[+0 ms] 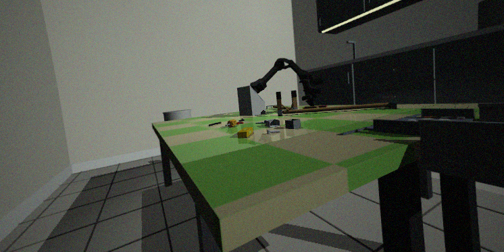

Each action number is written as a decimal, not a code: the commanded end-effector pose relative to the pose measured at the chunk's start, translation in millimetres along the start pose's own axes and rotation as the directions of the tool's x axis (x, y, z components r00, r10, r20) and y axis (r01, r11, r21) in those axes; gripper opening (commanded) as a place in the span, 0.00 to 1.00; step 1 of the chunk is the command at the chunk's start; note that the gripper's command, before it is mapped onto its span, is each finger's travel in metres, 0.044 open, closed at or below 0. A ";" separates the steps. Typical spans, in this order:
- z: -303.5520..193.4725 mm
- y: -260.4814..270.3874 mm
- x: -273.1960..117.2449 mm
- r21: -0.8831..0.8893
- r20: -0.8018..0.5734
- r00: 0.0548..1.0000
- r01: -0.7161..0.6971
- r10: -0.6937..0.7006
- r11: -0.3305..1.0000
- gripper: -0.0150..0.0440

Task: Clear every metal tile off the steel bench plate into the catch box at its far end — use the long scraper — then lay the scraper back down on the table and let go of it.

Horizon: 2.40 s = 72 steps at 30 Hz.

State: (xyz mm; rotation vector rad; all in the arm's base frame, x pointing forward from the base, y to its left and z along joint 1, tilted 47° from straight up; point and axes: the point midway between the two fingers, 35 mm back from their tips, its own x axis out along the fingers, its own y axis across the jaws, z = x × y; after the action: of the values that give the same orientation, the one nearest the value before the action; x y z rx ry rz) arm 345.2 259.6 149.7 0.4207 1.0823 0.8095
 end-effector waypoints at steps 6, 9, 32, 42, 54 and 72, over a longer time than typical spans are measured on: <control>-12.5 9.1 -3.5 0.000 0.003 1.000 0.000 0.000 1.000 0.25; -16.6 11.7 -4.5 0.001 0.004 1.000 0.000 0.000 1.000 0.25; -49.6 29.3 -12.4 0.005 0.008 1.000 -0.008 0.007 1.000 0.25; -64.5 35.3 -16.0 0.007 0.011 1.000 -0.012 0.012 1.000 0.25; -62.8 35.8 -30.4 0.006 0.016 1.000 -0.011 0.011 1.000 0.25; -48.9 34.0 -98.2 0.005 0.015 1.000 -0.008 0.008 1.000 0.25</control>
State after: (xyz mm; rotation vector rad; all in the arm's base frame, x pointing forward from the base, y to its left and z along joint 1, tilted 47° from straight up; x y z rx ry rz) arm 268.9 209.7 200.9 0.4358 1.0813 0.7981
